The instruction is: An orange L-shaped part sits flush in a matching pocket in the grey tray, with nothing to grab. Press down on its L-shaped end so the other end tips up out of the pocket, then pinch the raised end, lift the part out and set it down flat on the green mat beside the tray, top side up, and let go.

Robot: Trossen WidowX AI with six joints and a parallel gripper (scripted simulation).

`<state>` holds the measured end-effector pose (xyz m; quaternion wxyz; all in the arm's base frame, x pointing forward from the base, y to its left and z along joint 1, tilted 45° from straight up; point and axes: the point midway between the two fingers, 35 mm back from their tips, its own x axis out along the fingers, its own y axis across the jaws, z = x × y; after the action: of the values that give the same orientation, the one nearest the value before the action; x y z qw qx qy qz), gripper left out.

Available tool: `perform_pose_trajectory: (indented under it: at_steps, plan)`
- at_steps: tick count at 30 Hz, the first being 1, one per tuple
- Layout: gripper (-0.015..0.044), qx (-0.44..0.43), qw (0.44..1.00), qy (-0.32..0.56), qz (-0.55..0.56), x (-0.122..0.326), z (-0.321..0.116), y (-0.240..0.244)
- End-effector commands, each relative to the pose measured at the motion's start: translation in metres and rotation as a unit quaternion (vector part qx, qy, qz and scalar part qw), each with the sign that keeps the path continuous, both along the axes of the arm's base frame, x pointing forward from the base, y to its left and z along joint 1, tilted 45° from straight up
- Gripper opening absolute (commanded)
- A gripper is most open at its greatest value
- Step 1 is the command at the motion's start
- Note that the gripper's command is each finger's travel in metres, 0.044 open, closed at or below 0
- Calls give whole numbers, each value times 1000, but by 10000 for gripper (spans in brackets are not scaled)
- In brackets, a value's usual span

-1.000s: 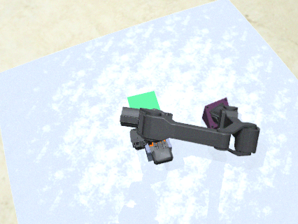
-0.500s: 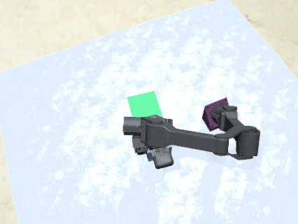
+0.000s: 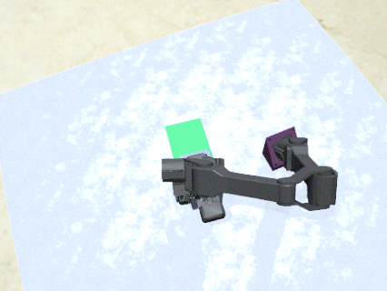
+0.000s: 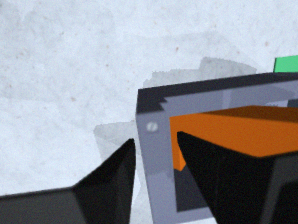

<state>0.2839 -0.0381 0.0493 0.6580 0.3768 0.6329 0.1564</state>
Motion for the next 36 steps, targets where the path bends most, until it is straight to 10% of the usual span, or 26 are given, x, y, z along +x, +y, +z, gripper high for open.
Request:
perform_pose_trajectory:
  at_steps: [1,36]
  plan:
    - [180,3,1000,-1,0,0,-4,5]
    - [180,2,1000,-1,0,1,17,0]
